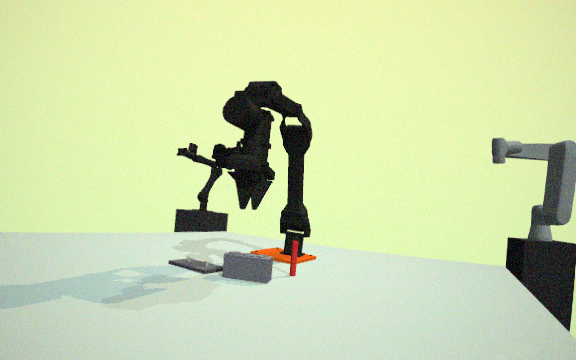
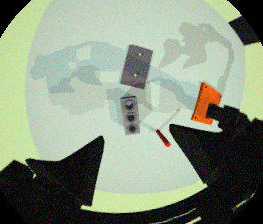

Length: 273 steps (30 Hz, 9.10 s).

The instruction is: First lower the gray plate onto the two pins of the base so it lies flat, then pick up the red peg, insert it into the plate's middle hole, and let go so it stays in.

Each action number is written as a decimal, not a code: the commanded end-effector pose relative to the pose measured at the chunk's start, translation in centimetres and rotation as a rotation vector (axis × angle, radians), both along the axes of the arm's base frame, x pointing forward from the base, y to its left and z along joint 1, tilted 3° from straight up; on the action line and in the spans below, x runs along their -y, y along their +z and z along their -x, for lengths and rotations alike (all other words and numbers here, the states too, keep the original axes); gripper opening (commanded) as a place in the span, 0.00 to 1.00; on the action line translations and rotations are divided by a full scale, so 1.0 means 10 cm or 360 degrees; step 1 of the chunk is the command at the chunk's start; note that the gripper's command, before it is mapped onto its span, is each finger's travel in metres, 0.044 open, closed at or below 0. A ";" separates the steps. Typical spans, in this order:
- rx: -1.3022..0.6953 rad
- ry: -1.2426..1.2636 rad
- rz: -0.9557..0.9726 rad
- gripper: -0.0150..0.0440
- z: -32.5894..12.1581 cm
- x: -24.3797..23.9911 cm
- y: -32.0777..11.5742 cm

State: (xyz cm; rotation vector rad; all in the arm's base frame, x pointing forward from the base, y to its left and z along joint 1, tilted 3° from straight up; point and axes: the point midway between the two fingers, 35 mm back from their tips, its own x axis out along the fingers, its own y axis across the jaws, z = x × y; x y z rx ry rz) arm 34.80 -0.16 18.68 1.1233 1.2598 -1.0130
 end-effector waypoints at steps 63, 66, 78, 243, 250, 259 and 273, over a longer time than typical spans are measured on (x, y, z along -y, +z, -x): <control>-0.0015 -0.0049 -0.0030 0.91 -0.09 -0.17 -1.39; -0.0015 -0.0049 -0.0030 0.78 -0.09 -0.17 -1.39; -0.0015 -0.0049 -0.0030 0.41 -0.09 -0.17 -1.39; -0.0033 -0.0593 -0.0034 0.25 0.06 1.24 -1.28; -0.0033 -0.0593 -0.0034 0.34 0.06 1.24 -1.28; -0.0033 -0.0593 -0.0034 0.74 0.06 1.24 -1.28; -0.0033 -0.0594 -0.0035 1.00 0.03 1.27 -0.96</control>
